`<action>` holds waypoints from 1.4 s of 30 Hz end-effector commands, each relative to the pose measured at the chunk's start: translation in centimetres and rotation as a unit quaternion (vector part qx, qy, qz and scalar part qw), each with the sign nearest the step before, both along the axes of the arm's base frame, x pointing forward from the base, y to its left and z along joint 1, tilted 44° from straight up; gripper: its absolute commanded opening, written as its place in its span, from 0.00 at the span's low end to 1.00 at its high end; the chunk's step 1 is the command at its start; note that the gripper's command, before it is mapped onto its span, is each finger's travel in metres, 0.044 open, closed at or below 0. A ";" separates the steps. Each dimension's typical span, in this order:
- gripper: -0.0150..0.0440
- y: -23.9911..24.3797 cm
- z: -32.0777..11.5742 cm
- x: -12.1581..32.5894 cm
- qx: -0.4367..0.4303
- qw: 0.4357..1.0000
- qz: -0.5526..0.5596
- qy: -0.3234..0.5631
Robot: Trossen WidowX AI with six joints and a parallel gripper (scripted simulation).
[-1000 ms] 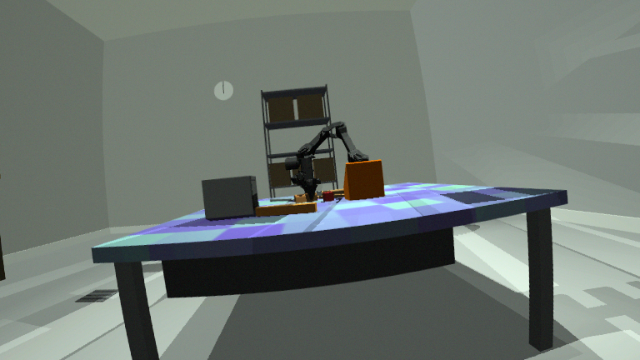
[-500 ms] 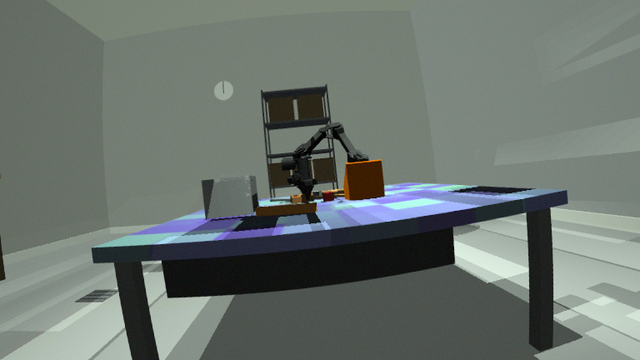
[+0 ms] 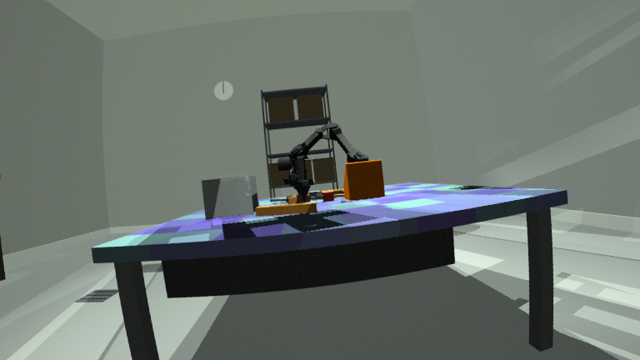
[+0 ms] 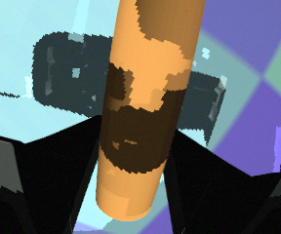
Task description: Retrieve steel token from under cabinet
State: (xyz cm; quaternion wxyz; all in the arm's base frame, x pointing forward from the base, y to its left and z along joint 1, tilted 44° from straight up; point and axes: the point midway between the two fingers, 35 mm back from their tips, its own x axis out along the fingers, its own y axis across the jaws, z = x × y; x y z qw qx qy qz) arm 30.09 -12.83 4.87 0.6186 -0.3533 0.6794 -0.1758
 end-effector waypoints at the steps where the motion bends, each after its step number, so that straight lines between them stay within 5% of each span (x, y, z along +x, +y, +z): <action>1: 0.25 0.1 0.0 0.6 -0.001 1.000 -0.001 -0.003; 42: 0.25 0.9 -0.7 5.0 -0.001 1.000 -0.001 -0.004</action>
